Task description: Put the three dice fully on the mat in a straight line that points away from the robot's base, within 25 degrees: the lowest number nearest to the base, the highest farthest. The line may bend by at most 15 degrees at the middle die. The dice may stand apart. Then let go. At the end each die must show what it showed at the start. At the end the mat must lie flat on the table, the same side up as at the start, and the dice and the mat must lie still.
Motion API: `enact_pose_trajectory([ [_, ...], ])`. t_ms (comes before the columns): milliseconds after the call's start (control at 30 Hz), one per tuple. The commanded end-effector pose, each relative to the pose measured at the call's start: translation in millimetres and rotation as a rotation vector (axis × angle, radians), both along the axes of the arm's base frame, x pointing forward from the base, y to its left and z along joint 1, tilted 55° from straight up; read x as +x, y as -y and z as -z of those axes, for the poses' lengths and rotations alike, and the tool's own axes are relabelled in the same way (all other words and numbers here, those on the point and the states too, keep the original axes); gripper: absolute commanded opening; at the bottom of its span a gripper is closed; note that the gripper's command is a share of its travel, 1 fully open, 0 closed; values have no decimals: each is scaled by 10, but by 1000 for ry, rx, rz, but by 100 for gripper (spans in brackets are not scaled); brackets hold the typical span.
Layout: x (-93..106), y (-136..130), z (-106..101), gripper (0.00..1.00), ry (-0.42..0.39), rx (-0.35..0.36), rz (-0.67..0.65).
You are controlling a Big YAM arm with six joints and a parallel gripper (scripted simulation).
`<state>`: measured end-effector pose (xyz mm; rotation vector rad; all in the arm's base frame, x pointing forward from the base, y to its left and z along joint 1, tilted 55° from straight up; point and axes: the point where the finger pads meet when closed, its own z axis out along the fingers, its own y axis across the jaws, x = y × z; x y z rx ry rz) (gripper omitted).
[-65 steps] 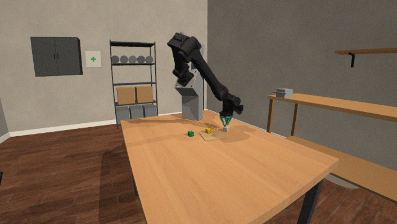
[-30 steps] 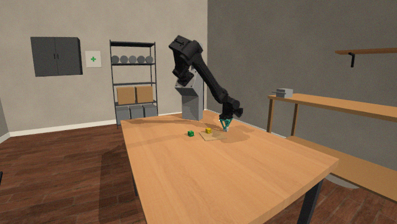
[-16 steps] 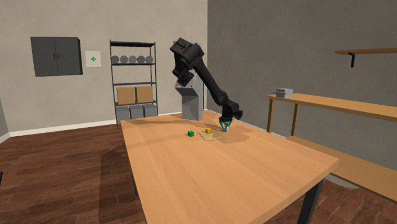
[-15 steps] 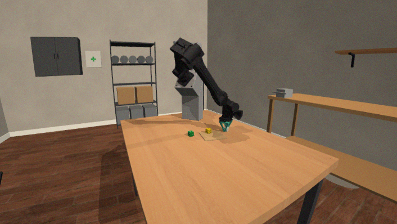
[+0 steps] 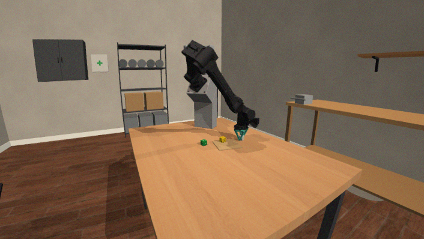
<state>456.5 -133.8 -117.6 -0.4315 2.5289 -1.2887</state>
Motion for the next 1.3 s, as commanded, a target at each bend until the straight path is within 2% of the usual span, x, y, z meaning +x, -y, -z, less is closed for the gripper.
enact_pose_trajectory([
  [0, 39, -21, -11, 45, 5, -1, -11],
  [633, 39, -21, -11, 45, 5, -1, -11],
  [667, 39, -21, -11, 26, 5, -1, -11],
  [1267, 39, -21, -12, 26, 5, -1, -11],
])
